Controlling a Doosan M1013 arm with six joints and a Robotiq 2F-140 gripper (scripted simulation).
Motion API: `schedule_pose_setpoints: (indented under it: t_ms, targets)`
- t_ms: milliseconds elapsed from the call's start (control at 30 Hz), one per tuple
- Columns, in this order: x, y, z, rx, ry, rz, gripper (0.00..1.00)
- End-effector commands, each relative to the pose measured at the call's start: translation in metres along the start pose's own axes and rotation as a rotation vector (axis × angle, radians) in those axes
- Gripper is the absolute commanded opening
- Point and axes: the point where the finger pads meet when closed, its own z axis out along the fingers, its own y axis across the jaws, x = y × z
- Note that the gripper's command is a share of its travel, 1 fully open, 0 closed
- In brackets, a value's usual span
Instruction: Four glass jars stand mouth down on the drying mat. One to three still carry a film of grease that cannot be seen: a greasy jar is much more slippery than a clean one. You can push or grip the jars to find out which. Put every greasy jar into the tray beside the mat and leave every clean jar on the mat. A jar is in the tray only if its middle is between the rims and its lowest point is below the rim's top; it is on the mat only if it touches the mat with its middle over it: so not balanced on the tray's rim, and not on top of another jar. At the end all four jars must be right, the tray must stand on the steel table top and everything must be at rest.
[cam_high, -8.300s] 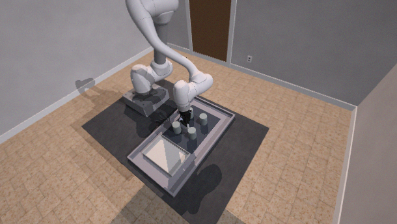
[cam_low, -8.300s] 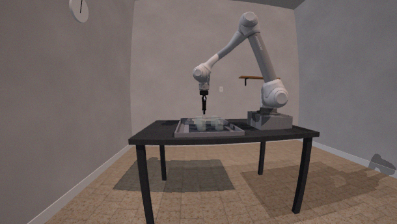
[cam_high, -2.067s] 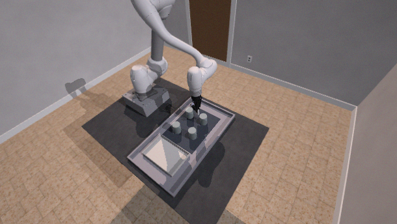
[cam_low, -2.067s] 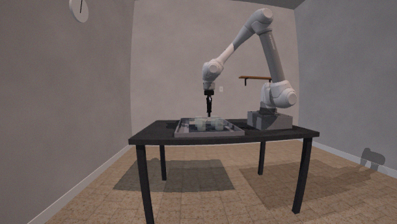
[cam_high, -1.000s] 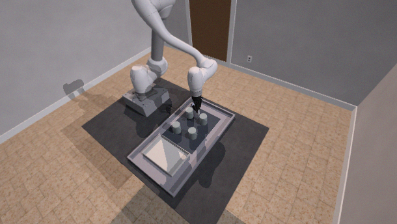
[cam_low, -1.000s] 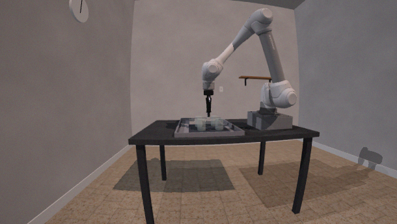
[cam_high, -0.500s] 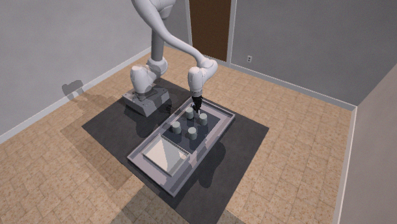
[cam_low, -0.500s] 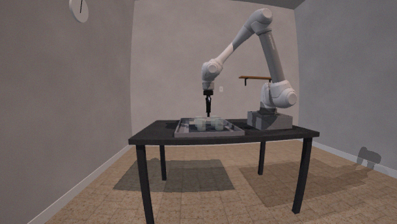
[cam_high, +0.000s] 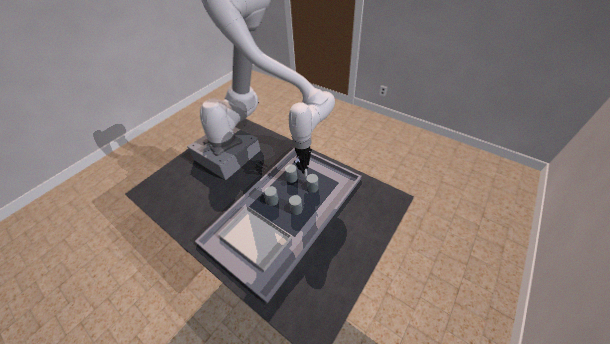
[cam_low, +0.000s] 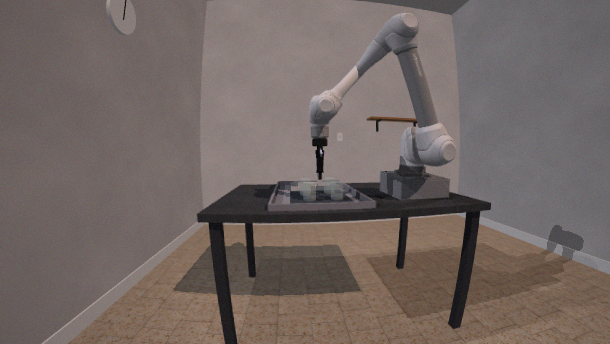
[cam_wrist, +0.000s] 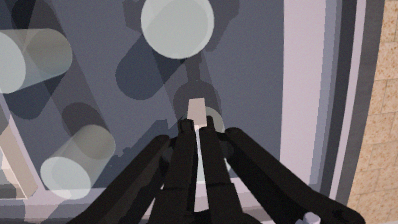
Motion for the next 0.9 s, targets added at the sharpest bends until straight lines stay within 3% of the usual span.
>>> schedule_pose_setpoints:
  t_ms: [0,867]
  targets:
    - [-0.0003,0.0,-0.0001,0.0,0.0,0.0,0.0]
    - [-0.0033,0.0,-0.0001,0.0,0.0,0.0,0.0]
